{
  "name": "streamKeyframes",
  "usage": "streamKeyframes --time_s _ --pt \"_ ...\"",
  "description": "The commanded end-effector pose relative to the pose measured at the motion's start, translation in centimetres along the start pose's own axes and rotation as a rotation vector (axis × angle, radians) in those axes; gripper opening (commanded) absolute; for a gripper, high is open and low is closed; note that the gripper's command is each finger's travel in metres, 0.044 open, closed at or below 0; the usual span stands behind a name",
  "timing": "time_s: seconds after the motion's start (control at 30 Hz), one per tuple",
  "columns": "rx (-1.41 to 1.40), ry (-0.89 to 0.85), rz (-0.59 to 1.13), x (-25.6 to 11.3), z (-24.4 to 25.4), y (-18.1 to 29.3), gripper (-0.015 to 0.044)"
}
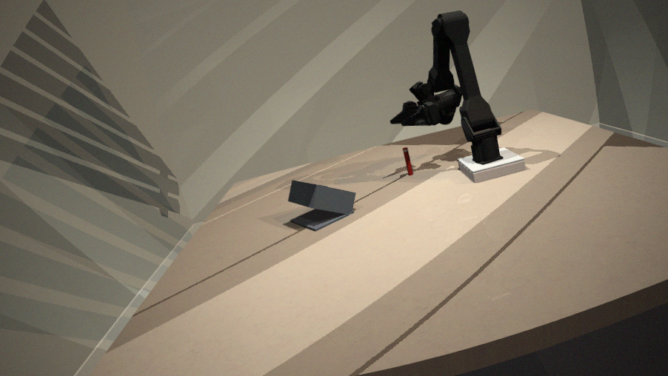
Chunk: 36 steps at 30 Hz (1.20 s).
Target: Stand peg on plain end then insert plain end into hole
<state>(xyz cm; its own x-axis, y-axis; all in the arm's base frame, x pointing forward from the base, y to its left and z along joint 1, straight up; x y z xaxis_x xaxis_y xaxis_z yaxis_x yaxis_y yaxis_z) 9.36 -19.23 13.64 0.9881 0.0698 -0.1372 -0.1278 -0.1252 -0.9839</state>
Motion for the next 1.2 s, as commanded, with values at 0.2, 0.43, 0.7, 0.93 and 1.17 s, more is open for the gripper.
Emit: streamKeyframes --time_s 0.2,0.43,0.7,0.93,1.17 --pt "0.04 0.007 0.006 -0.9 0.8 -7.8 0.044" --pt "0.053 -0.034 0.035 -0.5 1.0 -7.6 0.044" --pt "0.114 -0.226 0.214 1.0 2.0 -6.8 0.044" --pt "0.149 -0.356 0.402 2.1 2.6 -5.9 0.044" --pt "0.161 -0.443 0.619 3.0 3.0 -5.2 0.044"
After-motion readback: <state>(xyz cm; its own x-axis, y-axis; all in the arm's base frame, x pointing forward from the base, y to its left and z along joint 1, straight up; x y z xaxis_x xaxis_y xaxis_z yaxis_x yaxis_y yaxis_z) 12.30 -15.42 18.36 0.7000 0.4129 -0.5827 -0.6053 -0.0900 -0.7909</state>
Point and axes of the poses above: the point midway between the two fingers, 35 mm back from their tips, its own x axis out along the fingers, its own z axis across the jaws, y = z × x, the point moved 5 cm from there along -x, back along the fingers, and after that the axes turned 7 degrees about -x, right-handed, at the moved point
